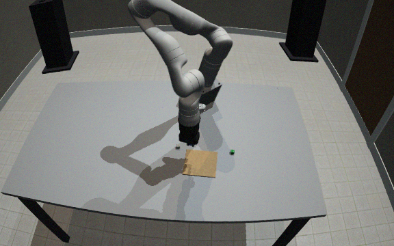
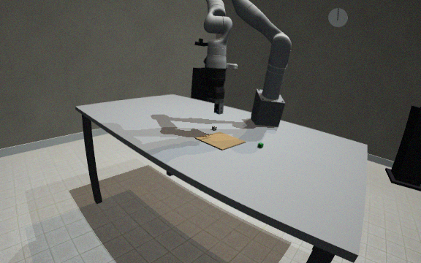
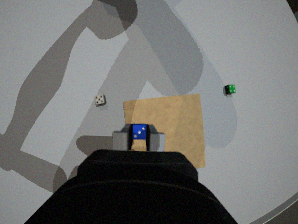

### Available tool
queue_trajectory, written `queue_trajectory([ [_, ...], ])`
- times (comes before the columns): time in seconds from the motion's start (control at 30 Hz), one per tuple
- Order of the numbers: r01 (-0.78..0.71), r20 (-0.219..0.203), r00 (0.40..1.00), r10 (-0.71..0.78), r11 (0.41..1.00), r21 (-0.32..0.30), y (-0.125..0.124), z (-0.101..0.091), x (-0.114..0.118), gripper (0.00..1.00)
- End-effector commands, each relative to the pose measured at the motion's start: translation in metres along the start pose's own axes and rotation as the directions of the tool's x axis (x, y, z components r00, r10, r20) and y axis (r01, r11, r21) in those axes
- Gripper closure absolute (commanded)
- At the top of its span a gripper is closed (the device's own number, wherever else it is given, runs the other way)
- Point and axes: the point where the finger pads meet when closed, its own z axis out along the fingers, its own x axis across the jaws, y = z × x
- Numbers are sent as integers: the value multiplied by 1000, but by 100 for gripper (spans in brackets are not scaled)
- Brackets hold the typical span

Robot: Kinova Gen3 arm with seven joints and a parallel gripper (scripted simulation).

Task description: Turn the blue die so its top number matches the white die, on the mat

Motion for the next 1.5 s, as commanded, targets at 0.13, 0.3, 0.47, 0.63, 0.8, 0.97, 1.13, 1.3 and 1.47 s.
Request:
queue_trajectory([
  [0.13,302,-4,953,-302,953,-2,-1,1,16,66],
  [0.3,469,0,883,-469,883,-7,0,1,23,66],
  [0.47,609,6,793,-609,793,-13,2,0,29,66],
  [0.63,742,14,671,-742,670,-18,6,-1,37,66],
  [0.8,833,23,553,-833,553,-21,9,-2,43,66],
  [0.97,871,28,492,-870,491,-22,10,-2,47,66],
  [1.13,912,35,410,-912,409,-23,13,-3,51,66],
  [1.3,935,40,355,-934,355,-23,14,-4,54,66],
  [1.47,942,41,336,-941,335,-23,15,-4,55,66],
])
